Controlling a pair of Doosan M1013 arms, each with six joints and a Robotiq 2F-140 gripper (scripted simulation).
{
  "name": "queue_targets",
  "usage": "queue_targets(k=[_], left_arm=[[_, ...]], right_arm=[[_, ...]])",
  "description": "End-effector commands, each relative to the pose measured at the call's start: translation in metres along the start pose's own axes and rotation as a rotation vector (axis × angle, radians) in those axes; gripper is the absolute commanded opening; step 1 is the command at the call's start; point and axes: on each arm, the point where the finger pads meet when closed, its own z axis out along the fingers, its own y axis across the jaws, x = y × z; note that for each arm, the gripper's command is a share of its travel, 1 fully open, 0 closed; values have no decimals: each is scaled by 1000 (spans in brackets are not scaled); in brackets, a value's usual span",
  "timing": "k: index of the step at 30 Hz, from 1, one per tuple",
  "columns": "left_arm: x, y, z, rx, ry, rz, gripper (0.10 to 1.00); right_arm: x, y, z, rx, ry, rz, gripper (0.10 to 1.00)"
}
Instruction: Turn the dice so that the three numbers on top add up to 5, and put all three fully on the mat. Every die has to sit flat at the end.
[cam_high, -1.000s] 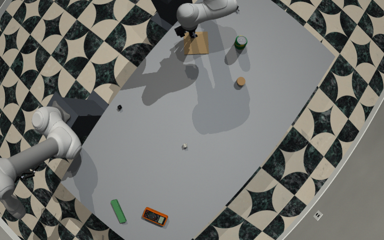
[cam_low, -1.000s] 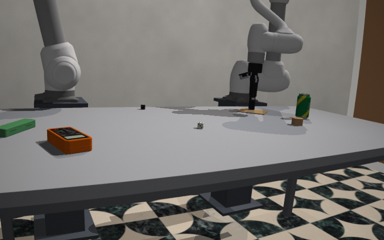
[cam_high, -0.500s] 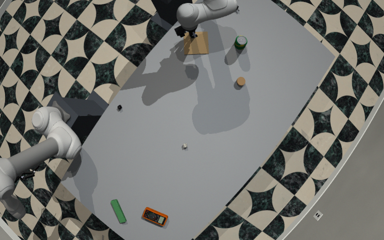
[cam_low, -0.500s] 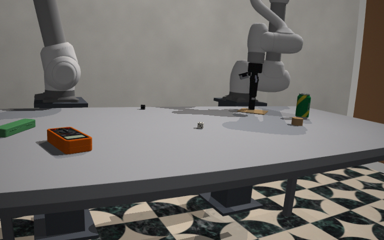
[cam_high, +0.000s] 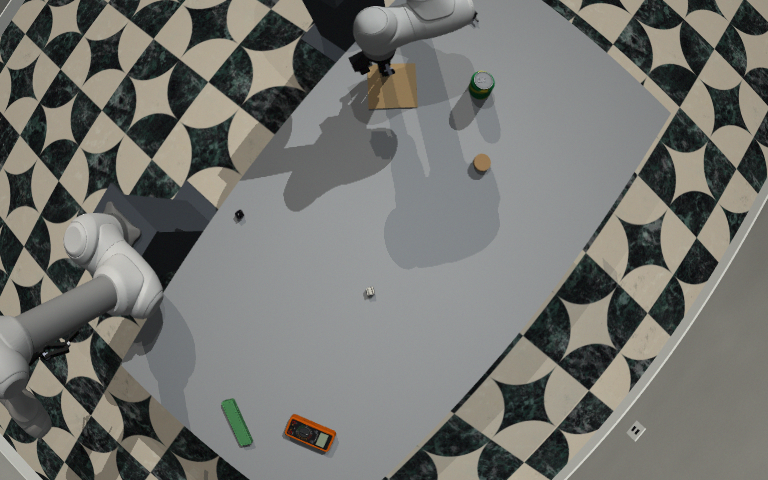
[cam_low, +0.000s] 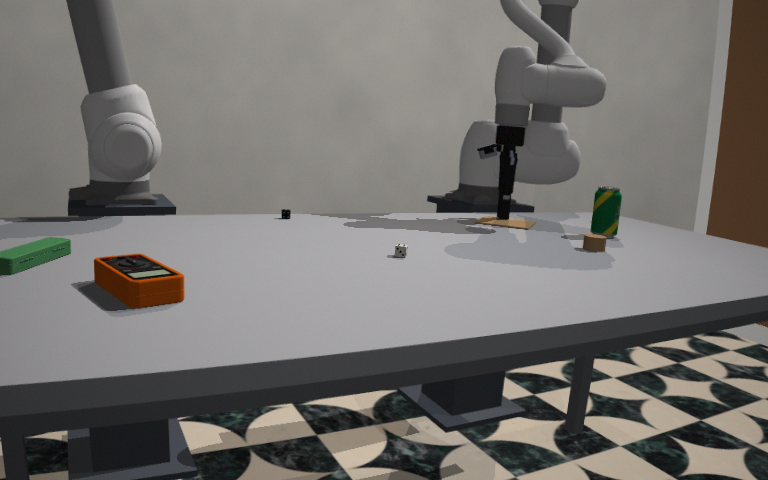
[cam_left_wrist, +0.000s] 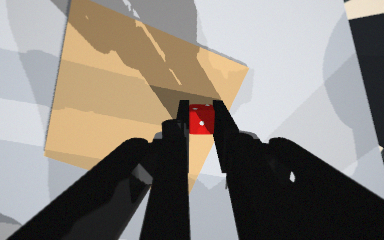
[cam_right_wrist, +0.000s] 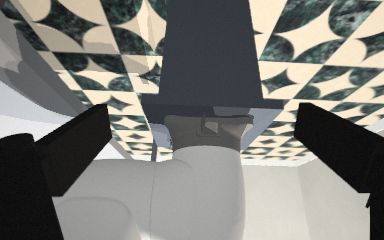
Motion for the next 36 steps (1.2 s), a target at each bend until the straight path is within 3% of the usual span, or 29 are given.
queue_targets(k=[1,27,36], left_arm=[[0,0,0,1,0,0,184],[0,0,0,1,0,0,184],[0,0,0,1,0,0,248]], right_arm=[[0,0,0,0,1,0,1000],[0,0,0,0,1,0,1000],[0,0,0,0,1,0,1000]])
